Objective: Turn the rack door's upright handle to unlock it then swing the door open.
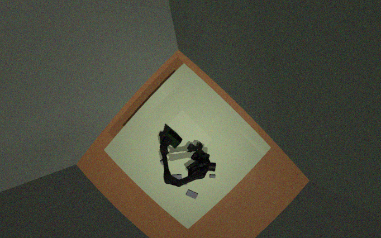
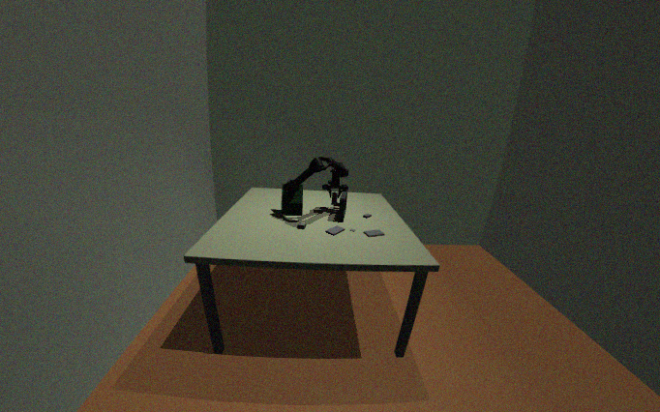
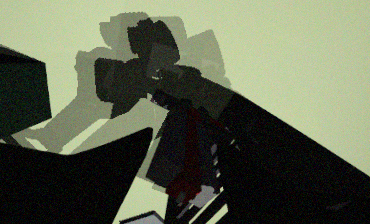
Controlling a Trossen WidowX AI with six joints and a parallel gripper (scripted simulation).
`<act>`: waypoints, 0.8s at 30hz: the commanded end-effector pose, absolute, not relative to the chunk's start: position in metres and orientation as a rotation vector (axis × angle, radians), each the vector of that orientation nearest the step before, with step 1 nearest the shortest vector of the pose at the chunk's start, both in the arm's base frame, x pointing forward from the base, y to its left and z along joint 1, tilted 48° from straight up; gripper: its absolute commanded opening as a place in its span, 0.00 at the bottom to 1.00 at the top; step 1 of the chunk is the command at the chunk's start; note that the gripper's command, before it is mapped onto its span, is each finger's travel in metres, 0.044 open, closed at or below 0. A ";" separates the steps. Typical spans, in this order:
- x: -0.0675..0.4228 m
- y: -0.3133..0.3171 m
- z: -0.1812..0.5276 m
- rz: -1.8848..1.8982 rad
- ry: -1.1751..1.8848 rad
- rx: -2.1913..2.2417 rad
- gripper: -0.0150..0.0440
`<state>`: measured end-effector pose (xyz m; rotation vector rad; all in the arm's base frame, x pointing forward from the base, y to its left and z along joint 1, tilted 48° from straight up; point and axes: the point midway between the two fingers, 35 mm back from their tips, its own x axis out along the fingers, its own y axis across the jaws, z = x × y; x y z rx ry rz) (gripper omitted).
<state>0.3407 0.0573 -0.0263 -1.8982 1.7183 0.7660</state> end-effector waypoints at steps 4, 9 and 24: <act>0.342 0.054 -0.026 0.512 1.730 -1.721 0.75; 0.342 0.054 -0.026 0.283 1.714 -1.545 0.75; 0.342 0.054 -0.026 -0.329 1.561 -0.987 0.75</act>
